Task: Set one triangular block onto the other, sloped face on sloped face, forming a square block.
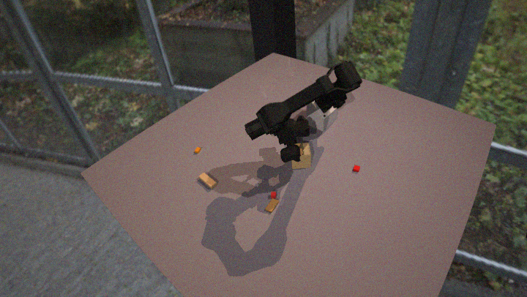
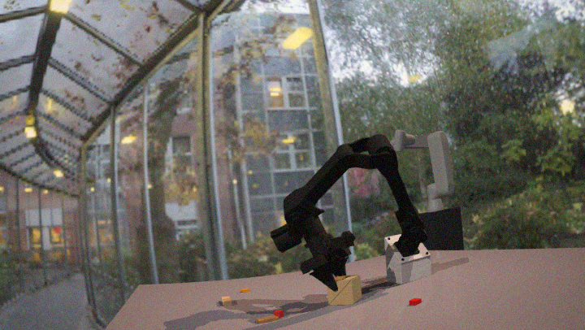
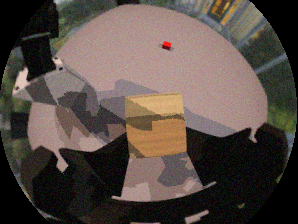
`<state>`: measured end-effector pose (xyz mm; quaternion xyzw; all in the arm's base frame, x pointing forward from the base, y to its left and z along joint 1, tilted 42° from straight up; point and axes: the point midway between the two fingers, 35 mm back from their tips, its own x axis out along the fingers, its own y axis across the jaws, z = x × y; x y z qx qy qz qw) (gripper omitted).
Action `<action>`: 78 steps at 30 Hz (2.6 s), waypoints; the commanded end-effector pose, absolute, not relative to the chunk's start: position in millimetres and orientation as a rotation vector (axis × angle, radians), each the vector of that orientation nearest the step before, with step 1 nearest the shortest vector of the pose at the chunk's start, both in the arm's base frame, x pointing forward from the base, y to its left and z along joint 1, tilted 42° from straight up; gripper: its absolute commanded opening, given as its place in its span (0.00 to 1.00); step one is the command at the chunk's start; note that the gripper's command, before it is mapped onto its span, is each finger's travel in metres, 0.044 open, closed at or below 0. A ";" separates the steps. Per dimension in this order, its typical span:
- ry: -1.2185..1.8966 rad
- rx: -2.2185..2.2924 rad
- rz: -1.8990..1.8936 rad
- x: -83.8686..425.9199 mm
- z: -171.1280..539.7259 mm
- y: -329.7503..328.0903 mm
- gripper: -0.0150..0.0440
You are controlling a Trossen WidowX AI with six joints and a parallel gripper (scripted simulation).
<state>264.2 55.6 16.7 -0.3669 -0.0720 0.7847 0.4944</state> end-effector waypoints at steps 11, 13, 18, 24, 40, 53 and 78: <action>-0.175 -0.892 1.894 265.1 18.5 56.0 0.25; -0.175 -0.892 1.894 265.1 18.5 56.2 0.25; -0.175 -0.892 1.894 264.9 18.1 56.7 0.25; -0.175 -0.892 1.894 264.7 17.7 57.5 0.25; -0.174 -0.889 1.900 264.0 16.1 57.1 0.48; -0.174 -0.889 1.900 264.0 16.1 57.1 1.00; -0.123 -0.958 1.784 285.7 67.0 -30.5 1.00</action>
